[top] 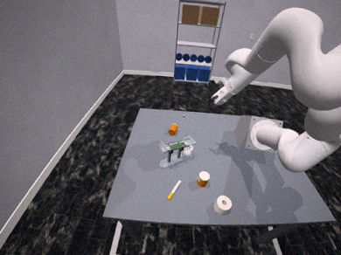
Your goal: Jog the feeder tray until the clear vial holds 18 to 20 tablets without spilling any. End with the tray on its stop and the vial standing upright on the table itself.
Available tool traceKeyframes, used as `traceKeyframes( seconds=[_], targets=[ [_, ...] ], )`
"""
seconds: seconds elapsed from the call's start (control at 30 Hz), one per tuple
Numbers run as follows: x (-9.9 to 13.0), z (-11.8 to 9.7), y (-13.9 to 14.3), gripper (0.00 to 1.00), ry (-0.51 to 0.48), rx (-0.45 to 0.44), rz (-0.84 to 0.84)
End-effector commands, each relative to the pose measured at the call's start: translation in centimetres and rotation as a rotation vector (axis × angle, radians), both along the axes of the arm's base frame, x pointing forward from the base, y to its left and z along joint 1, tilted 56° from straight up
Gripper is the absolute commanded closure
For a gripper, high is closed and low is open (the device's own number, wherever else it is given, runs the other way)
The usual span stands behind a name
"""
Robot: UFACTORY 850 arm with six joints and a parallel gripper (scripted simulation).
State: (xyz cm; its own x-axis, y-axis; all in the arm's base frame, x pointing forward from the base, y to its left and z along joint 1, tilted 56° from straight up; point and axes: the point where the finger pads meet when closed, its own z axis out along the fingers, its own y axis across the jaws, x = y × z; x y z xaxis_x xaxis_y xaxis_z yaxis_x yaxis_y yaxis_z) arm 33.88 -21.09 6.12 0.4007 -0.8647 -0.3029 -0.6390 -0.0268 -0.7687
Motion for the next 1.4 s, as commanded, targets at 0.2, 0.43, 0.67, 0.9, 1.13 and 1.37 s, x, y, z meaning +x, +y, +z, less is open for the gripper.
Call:
traceKeyframes(
  seconds=[0.2,0.43,0.67,0.9,1.13,1.37],
  targets=[
    [0.0,0.0,-0.1,0.0,-0.001,-0.001,-0.001],
    [0.0,0.0,-0.1,0.0,-0.001,-0.001,-0.001],
    [2.9,1.2,-0.8,1.0,-0.068,-0.059,0.102],
    [11.9,6.3,-0.3,1.0,-0.286,-0.223,0.441],
    [19.0,11.2,2.1,1.0,-0.476,-0.349,0.742],
    [24.3,15.6,5.4,1.0,-0.636,-0.443,0.999]
  ],
)
